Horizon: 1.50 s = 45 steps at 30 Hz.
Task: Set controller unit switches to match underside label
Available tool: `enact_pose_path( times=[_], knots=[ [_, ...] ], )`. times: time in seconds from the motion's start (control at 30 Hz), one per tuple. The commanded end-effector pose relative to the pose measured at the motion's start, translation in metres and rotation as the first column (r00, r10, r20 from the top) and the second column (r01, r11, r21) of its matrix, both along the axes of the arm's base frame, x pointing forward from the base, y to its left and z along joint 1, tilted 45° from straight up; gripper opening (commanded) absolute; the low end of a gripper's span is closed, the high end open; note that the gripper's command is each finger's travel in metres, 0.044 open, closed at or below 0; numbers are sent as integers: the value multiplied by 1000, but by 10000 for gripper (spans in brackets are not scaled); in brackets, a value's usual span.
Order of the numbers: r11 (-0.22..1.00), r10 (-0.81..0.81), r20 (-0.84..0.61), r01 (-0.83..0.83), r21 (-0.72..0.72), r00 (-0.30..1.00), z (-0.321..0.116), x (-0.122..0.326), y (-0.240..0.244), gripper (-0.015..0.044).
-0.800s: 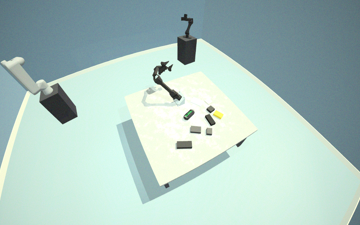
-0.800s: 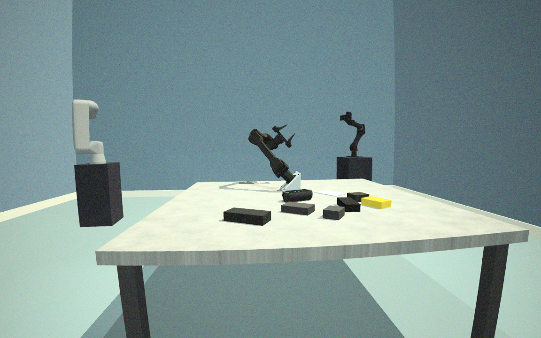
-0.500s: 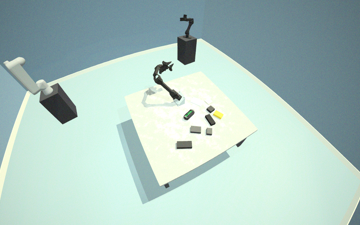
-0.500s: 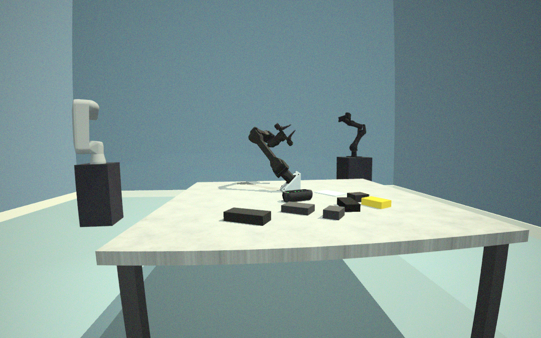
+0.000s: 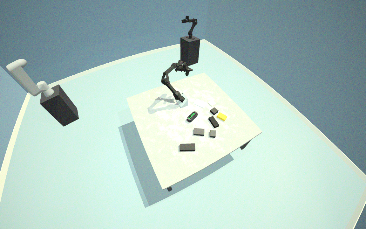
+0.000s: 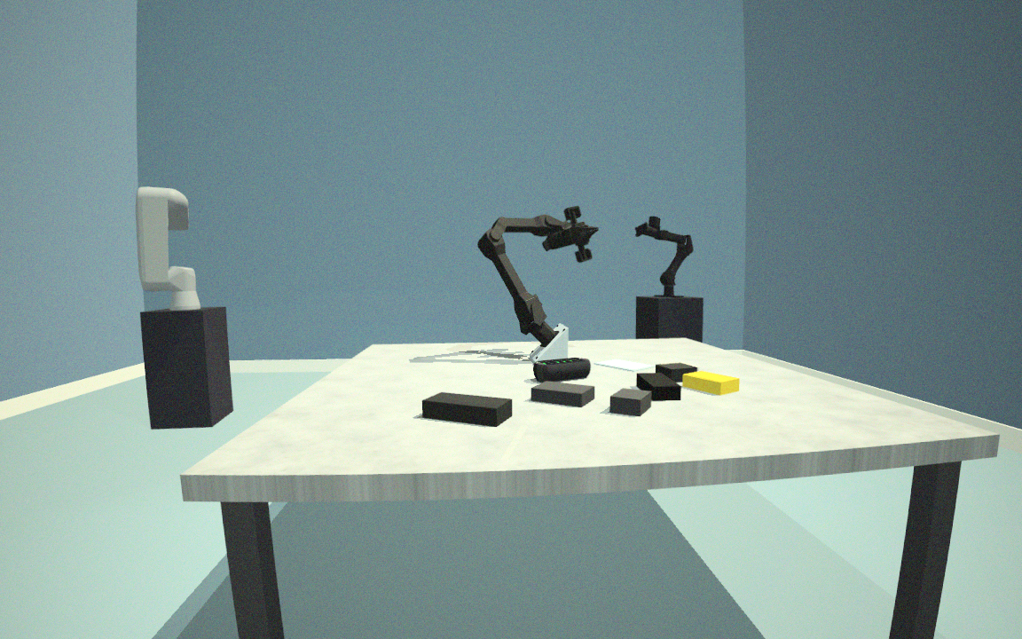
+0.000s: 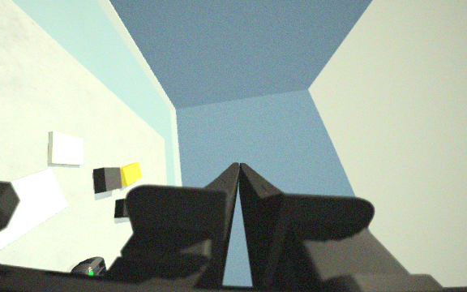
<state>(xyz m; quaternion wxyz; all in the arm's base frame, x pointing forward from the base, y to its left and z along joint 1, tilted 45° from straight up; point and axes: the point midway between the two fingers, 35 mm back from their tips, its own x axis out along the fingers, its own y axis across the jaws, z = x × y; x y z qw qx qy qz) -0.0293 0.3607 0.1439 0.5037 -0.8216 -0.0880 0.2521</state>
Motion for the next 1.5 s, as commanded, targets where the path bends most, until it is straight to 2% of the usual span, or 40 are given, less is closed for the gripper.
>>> enact_pose_path(
  times=[0.0, 0.33, 0.63, 0.87, 1.1, 1.47],
  knots=[
    [985, -126, -6, 124, -121, 992, -15, 58, -14, 0],
    [825, -438, -46, 381, -417, 898, -54, 185, -94, 0],
    [624, -666, -122, 460, -631, 736, -88, 246, -200, 0],
    [500, -797, -204, 431, -751, 569, -113, 255, -287, 0],
    [441, -874, -302, 362, -821, 380, -136, 233, -360, 0],
    [440, -878, -314, 354, -825, 361, -145, 230, -373, 0]
  ],
)
